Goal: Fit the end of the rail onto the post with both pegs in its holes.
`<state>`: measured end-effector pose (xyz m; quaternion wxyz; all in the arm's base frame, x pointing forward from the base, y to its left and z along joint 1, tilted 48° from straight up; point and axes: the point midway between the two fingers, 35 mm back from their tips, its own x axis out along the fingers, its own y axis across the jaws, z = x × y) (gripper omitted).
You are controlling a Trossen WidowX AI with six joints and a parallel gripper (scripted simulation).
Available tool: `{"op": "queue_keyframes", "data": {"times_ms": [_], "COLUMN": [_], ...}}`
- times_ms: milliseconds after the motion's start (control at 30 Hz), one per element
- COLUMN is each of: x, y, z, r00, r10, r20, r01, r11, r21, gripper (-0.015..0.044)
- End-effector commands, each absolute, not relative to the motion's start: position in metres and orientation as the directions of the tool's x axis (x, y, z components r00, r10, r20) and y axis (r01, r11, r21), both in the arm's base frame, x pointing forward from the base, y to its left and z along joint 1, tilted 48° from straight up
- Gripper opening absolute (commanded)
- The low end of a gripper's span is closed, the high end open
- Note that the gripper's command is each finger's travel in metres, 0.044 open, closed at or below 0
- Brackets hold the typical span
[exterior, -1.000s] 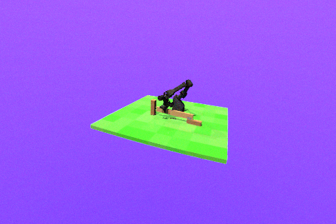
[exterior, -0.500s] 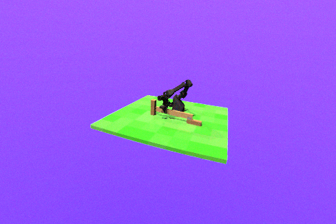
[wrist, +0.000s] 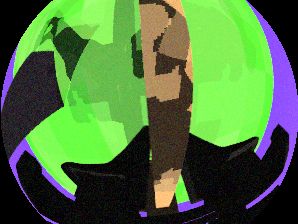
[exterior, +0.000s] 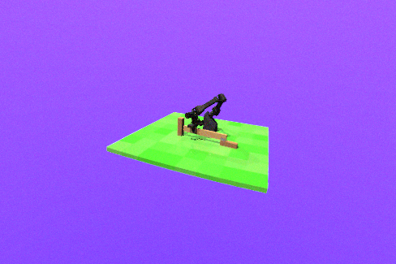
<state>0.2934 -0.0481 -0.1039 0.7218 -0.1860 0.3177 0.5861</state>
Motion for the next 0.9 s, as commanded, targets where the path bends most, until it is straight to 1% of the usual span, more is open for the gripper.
{"op": "queue_keyframes", "data": {"times_ms": [0, 867], "x": [0.2941, 0.2924], "y": [-0.0517, -0.0561], "z": [-0.1041, -0.1102], "r00": [0.117, 0.117], "r10": [0.726, 0.725], "r20": [-0.678, -0.678], "r01": [-0.964, -0.964], "r11": [0.247, 0.247], "r21": [0.098, 0.098], "gripper": [0.0000, 0.0000]}}
